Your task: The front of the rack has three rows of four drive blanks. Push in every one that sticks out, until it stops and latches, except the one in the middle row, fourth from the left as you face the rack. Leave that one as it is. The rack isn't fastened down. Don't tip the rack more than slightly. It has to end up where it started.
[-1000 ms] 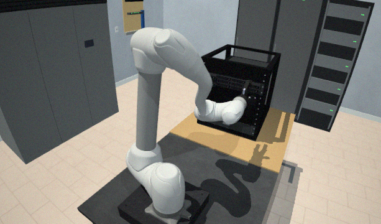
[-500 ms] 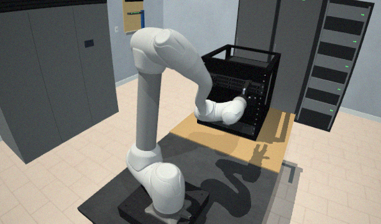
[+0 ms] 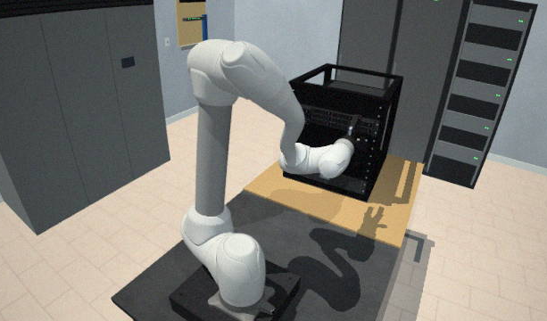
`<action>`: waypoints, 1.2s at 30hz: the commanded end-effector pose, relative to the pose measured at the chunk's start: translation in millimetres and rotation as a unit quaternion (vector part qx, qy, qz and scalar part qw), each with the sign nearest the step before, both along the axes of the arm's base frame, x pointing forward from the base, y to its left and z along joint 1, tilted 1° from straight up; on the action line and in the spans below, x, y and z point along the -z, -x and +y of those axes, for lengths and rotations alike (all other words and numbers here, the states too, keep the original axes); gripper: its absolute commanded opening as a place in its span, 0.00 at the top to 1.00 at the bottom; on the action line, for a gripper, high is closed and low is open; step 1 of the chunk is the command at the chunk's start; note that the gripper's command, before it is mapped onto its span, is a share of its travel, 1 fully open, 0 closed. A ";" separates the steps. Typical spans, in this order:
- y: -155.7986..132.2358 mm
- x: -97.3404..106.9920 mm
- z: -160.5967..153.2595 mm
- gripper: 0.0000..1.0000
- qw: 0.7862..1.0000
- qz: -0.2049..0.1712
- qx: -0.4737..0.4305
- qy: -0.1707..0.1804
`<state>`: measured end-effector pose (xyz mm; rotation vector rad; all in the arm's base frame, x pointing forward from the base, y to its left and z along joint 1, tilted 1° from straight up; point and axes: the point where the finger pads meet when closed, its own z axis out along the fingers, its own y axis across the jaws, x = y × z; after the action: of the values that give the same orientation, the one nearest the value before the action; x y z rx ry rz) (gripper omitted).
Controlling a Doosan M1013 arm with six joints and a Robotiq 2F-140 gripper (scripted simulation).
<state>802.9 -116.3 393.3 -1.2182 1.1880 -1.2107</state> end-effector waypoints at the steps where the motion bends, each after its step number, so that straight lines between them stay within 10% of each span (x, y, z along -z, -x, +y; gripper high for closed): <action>1: -0.1 -0.9 -0.1 0.00 1.000 -0.001 0.000 0.000; 36: 0.2 0.2 19.8 0.00 1.000 -0.001 0.000 0.000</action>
<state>802.7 -100.1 392.4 -1.2184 1.1879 -1.2105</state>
